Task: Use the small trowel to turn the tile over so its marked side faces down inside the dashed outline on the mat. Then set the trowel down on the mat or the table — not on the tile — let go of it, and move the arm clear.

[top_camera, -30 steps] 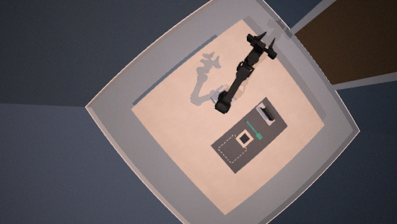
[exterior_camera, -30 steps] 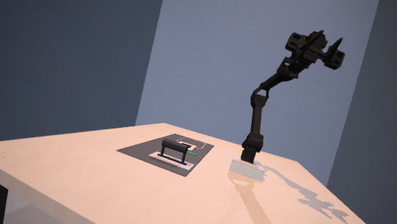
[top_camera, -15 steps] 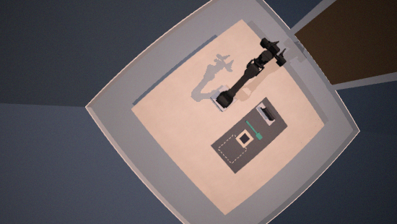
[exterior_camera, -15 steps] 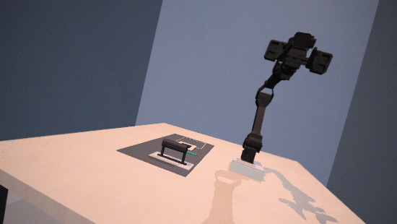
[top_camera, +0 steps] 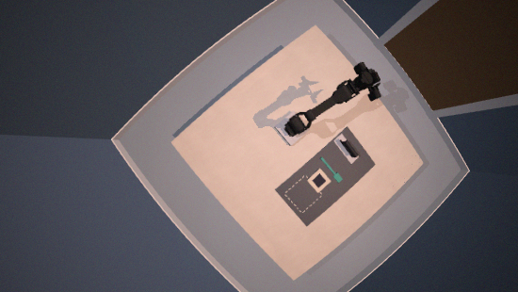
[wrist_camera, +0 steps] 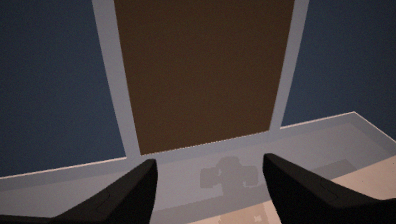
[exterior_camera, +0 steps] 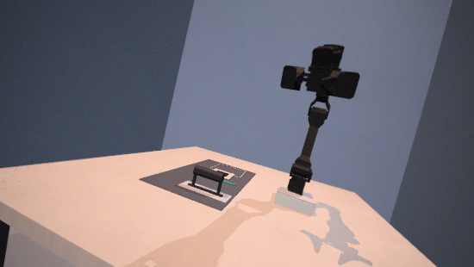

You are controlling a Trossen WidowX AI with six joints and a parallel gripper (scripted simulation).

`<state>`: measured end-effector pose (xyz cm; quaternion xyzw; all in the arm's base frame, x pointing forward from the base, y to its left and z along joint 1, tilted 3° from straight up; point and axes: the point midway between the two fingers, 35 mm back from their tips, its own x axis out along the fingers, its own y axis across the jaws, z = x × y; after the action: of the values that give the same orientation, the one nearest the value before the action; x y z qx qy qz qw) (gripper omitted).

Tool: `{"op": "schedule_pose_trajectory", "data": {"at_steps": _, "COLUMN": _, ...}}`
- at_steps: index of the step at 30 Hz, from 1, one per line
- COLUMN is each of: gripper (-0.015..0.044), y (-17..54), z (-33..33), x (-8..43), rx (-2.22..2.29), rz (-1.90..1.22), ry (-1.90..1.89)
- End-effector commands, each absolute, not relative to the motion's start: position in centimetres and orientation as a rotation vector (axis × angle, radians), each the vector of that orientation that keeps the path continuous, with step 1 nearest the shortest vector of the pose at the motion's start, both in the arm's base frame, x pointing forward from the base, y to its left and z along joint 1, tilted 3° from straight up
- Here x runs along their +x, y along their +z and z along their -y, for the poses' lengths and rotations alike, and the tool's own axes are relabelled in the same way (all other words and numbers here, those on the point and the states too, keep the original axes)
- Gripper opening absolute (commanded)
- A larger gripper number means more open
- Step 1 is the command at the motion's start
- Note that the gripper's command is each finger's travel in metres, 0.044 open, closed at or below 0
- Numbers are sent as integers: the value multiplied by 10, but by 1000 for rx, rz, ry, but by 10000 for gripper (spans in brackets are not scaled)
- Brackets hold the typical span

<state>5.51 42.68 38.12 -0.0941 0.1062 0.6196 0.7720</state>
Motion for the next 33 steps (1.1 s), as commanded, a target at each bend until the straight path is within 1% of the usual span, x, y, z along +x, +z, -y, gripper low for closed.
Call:
{"op": "schedule_pose_trajectory", "data": {"at_steps": 1, "gripper": 270, "y": 367, "z": -430, "x": 77, "rx": -212, "rz": -297, "ry": 1289}}
{"op": "schedule_pose_trajectory", "data": {"at_steps": 16, "gripper": 270, "y": 285, "z": -421, "x": 175, "rx": -254, "rz": -647, "ry": 1008}}
{"op": "schedule_pose_trajectory", "data": {"at_steps": 25, "gripper": 270, "y": 234, "z": -395, "x": 231, "rx": -250, "rz": -865, "ry": 812}}
{"op": "schedule_pose_trajectory", "data": {"at_steps": 33, "gripper": 270, "y": 195, "z": -366, "x": 270, "rx": -258, "rz": -1008, "ry": 677}}
